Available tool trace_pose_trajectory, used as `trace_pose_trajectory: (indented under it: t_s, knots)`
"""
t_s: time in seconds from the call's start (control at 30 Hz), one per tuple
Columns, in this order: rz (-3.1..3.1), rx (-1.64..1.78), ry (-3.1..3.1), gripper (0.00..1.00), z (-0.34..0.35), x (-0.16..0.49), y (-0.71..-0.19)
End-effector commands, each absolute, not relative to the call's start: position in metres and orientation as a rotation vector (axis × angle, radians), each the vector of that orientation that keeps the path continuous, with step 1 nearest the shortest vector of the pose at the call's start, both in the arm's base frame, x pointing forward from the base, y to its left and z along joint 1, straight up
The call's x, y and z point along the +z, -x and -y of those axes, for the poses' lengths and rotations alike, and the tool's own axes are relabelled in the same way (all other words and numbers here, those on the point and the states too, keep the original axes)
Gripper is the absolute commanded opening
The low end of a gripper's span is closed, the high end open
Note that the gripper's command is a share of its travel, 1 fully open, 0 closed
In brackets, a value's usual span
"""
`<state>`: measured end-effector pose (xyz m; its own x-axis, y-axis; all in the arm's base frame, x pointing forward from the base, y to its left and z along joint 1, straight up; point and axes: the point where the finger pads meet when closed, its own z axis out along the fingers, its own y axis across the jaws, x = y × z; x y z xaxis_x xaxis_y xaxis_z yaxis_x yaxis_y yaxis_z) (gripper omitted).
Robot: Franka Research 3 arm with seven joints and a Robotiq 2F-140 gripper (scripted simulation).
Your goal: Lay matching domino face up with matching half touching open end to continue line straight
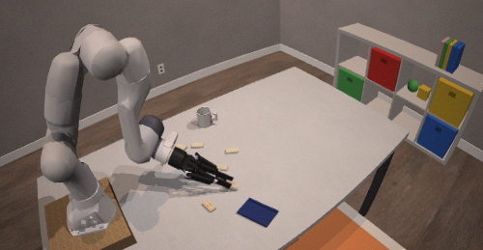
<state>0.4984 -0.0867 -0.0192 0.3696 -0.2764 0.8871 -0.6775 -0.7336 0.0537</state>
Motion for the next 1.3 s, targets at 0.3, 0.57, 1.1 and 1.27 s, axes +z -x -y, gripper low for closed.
trace_pose_trajectory:
  t_s: [0.3,0.57,1.1,1.27]
  knots:
    - [0.859,1.452,-2.112,0.22,0.0925,-0.014,-0.502]
    - [0.847,1.482,-2.083,0.22,0.0917,-0.0158,-0.5012]
    - [0.832,1.517,-2.048,0.22,0.0908,-0.018,-0.5003]
    - [0.831,1.521,-2.045,0.22,0.0907,-0.0182,-0.5002]
